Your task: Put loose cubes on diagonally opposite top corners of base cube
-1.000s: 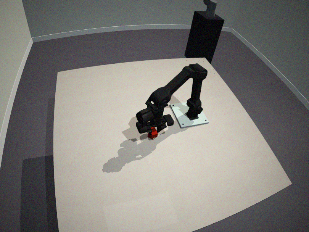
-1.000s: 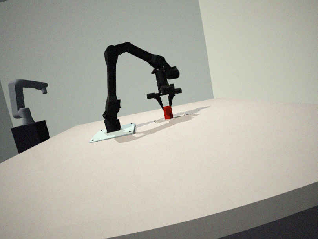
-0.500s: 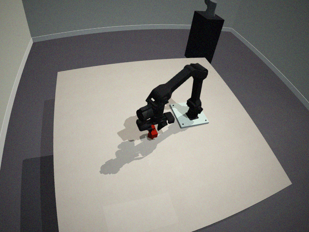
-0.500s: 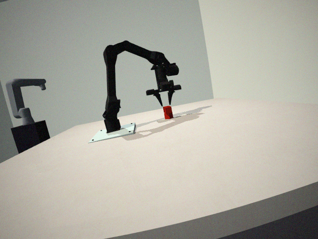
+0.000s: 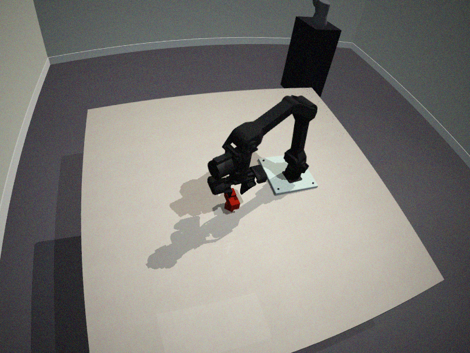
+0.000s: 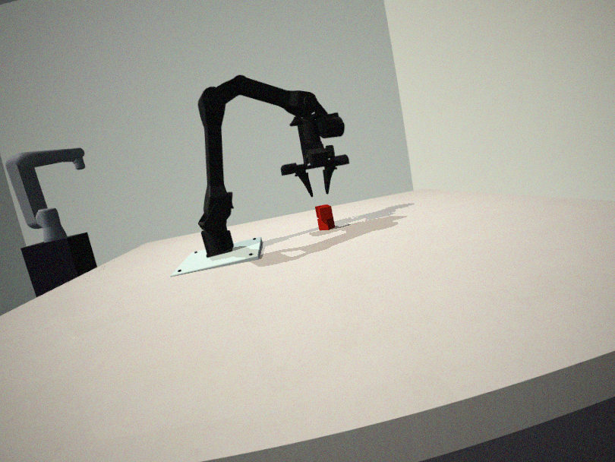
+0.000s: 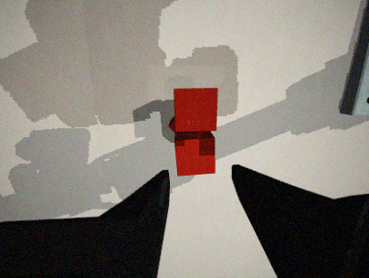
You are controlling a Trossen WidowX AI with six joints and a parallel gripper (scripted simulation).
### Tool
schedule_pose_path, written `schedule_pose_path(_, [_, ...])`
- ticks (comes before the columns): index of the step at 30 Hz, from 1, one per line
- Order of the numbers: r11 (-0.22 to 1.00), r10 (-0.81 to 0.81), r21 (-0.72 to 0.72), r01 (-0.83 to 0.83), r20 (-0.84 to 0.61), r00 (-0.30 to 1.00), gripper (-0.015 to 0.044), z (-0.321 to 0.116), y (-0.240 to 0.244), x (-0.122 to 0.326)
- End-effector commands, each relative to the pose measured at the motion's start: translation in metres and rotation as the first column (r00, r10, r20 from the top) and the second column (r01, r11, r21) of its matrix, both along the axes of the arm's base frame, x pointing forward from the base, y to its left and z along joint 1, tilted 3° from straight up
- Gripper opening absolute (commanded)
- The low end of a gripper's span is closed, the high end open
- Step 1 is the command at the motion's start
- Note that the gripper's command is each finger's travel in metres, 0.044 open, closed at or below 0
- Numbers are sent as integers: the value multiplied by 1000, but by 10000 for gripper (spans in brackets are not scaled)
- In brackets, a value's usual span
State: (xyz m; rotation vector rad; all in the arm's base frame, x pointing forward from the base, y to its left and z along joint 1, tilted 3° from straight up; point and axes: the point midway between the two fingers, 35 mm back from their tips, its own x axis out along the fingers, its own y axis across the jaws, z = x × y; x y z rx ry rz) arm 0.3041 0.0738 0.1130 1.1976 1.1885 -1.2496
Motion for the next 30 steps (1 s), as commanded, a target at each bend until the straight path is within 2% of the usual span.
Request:
schedule_pose_path(1, [1000, -4, 1, 4, 3, 1000, 205, 8, 0, 1])
schedule_pose_path(11, [1000, -4, 1, 4, 3, 1000, 205, 19, 1, 1])
schedule_pose_path(18, [1000, 0, 1, 0, 3, 1000, 389, 26, 1, 1])
schedule_pose_path(19, [1000, 0, 1, 0, 3, 1000, 400, 27, 1, 1])
schedule_pose_path(25, [1000, 1, 0, -1, 1, 1000, 400, 28, 3, 0])
schedule_pose_path(30, [1000, 1, 6, -1, 0, 1000, 400, 28, 68, -19])
